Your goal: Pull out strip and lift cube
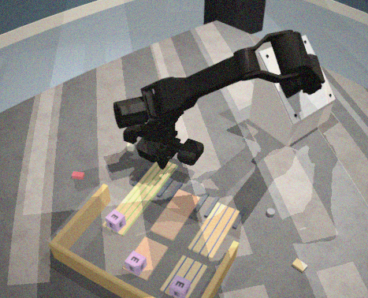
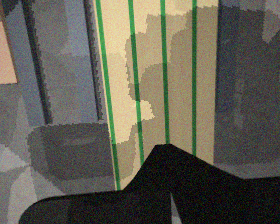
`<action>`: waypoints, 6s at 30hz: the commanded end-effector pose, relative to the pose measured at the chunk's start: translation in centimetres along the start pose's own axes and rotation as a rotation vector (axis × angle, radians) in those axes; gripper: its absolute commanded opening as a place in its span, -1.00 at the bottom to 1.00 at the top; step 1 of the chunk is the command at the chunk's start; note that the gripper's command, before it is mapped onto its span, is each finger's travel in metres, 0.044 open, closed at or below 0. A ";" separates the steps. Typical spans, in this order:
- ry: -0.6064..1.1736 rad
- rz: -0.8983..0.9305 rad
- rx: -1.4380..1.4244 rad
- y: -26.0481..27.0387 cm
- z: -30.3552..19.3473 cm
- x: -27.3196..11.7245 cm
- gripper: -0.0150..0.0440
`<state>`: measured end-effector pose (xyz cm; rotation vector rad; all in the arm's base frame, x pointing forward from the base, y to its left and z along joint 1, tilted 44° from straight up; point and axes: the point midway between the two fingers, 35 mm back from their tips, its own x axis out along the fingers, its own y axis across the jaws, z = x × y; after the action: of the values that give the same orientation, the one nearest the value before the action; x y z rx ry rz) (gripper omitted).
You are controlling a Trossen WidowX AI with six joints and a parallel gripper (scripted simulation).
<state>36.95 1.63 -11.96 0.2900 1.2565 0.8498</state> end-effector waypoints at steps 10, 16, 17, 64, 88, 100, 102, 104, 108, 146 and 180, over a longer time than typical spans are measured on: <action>0.024 0.001 0.005 0.3 -2.8 0.4 -0.49; 0.024 0.001 0.005 0.3 -3.7 0.4 -0.49; 0.024 0.001 0.005 0.3 -3.8 0.3 -0.49; 0.026 0.000 0.007 0.3 -10.6 0.2 -0.49; 0.026 0.000 0.007 0.3 -11.1 0.2 -0.49; 0.026 0.000 0.007 0.3 -11.1 0.2 -0.49; 0.004 -0.007 -0.001 0.0 -10.3 -0.4 -0.49; 0.015 -0.006 0.003 0.0 -10.2 -2.3 -0.49; 0.027 -0.002 0.006 0.0 -10.1 -4.4 -0.49; 0.023 -0.002 0.143 0.0 0.4 -4.8 1.00; 0.020 -0.002 0.140 0.1 10.2 -6.0 0.91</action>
<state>45.40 0.00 -4.58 0.3814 1.3376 0.7682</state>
